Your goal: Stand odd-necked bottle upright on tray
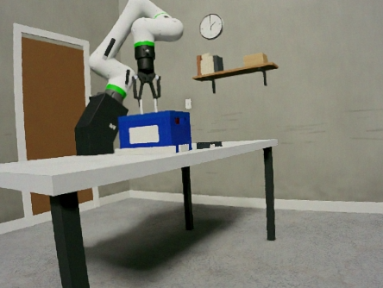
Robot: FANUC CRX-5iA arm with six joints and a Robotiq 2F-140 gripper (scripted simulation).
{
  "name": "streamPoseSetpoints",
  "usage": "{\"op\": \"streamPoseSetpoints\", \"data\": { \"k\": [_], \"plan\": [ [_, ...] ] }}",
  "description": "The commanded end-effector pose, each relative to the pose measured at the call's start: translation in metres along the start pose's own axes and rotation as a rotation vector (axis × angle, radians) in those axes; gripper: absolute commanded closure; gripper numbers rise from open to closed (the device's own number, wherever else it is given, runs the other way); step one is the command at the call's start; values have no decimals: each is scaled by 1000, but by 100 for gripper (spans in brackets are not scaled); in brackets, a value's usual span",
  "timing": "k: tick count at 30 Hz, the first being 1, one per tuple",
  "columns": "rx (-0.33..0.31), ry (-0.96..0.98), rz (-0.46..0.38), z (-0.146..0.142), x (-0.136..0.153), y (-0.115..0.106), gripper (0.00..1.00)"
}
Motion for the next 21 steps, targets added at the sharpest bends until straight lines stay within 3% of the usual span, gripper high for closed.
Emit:
{"op": "streamPoseSetpoints", "data": {
  "k": [1,21],
  "plan": [
    [0,0,-1,0,1,2,56],
    [0,0,-1,0,1,23,56]
  ]
}}
Point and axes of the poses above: the point where the finger pads meet when closed, its own y axis out along the fingers, its own z axis across the jaws, x = y × z, the point moved 3 cm from there along -y, back along the fingers, and after that the axes turned 12 degrees about y, right-handed, at the moved point
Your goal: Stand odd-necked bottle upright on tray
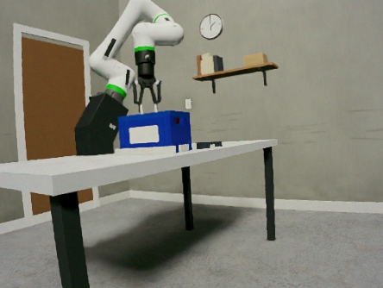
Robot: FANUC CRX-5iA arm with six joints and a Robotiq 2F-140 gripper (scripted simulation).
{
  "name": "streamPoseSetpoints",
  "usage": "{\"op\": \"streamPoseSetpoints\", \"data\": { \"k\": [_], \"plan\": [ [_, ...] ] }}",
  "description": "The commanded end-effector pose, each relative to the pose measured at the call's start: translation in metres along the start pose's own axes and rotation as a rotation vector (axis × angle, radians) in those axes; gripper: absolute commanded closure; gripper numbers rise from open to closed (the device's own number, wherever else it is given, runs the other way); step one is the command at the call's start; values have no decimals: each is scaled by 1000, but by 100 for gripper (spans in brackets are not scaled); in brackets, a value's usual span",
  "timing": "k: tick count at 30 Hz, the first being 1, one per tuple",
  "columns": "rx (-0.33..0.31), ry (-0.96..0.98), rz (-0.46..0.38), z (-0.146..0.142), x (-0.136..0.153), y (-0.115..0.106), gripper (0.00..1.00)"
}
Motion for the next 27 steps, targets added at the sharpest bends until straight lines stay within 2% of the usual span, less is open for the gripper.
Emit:
{"op": "streamPoseSetpoints", "data": {
  "k": [1,27],
  "plan": [
    [0,0,-1,0,1,2,56],
    [0,0,-1,0,1,10,56]
  ]
}}
Point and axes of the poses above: the point where the finger pads meet when closed, its own y axis out along the fingers, its own z axis across the jaws, x = y × z, the point moved 3 cm from there along -y, back along the fingers, and after that the axes turned 12 degrees about y, right-handed, at the moved point
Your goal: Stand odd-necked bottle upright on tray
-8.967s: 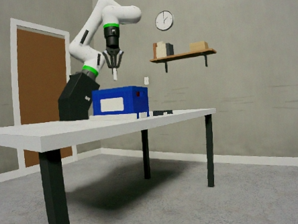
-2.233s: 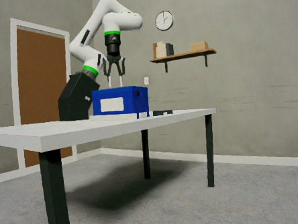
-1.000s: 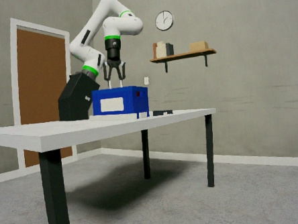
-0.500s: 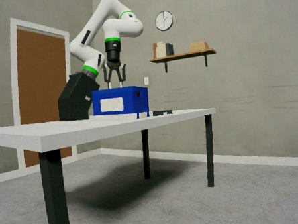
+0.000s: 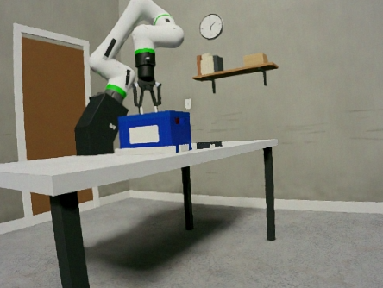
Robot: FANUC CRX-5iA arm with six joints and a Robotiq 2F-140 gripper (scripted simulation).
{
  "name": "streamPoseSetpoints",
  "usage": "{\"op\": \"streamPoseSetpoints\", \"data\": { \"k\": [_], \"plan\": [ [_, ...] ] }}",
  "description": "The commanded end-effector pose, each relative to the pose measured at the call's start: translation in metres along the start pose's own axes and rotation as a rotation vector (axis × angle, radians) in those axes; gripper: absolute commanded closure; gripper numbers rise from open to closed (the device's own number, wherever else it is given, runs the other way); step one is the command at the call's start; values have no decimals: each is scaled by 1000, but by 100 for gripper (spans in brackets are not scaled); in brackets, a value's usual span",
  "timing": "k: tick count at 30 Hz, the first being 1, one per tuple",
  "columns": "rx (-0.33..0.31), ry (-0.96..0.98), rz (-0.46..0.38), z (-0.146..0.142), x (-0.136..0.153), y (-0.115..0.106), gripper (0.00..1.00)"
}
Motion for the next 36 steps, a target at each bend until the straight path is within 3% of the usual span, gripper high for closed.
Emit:
{"op": "streamPoseSetpoints", "data": {
  "k": [1,32,33,36],
  "plan": [
    [0,0,-1,0,1,-1,56],
    [0,0,-1,0,1,-1,56],
    [0,0,-1,0,1,-1,90],
    [0,0,-1,0,1,-1,90]
  ]
}}
Point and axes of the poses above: the point where the finger pads meet when closed, its own y axis out along the fingers, its own z axis across the jaws, x = y × z, the point moved 3 cm from there along -y, back along the fingers, and after that the axes turned 12 degrees about y, right-handed, at the moved point
